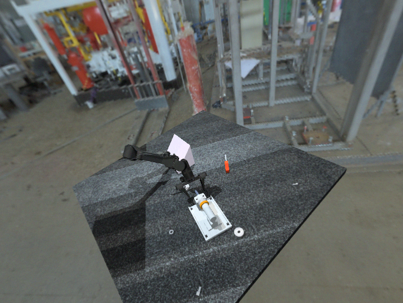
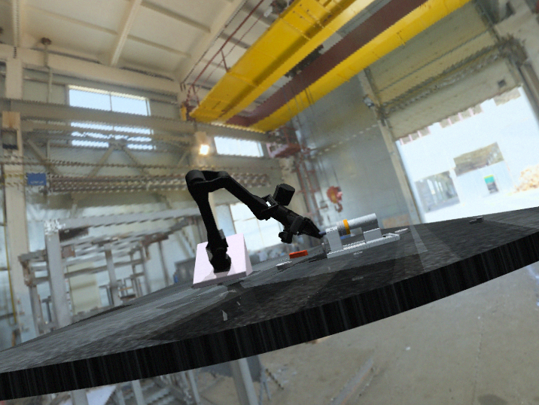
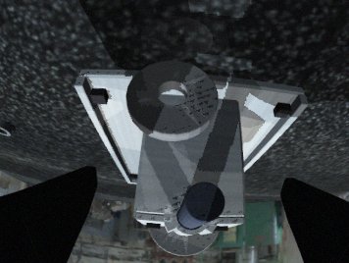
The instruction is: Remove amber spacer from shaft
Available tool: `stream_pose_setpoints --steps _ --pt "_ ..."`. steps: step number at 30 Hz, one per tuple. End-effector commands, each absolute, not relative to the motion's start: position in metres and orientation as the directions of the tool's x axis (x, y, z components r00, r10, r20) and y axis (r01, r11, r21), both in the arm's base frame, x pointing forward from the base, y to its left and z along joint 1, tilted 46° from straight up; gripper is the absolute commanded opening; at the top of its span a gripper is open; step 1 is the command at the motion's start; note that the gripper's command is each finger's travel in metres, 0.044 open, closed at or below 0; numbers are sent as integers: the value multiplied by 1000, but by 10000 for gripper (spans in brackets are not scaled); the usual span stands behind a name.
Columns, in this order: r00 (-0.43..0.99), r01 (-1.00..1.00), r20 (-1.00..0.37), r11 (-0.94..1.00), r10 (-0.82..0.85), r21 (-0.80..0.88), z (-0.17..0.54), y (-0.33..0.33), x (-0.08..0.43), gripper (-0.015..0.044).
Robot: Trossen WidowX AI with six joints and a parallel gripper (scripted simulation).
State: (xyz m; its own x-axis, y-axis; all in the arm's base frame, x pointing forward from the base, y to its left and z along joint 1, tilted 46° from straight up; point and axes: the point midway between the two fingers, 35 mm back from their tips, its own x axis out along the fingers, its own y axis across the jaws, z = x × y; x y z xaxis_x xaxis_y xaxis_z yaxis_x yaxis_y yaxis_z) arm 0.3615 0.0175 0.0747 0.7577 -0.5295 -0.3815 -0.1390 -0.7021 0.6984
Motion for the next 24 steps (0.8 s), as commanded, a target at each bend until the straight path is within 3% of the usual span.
stream_pose_setpoints --steps 1,24 --pt "758 -134 -383 -702 -528 700 74 18 362 440" --pt "758 -135 -383 -702 -528 700 70 13 369 440"
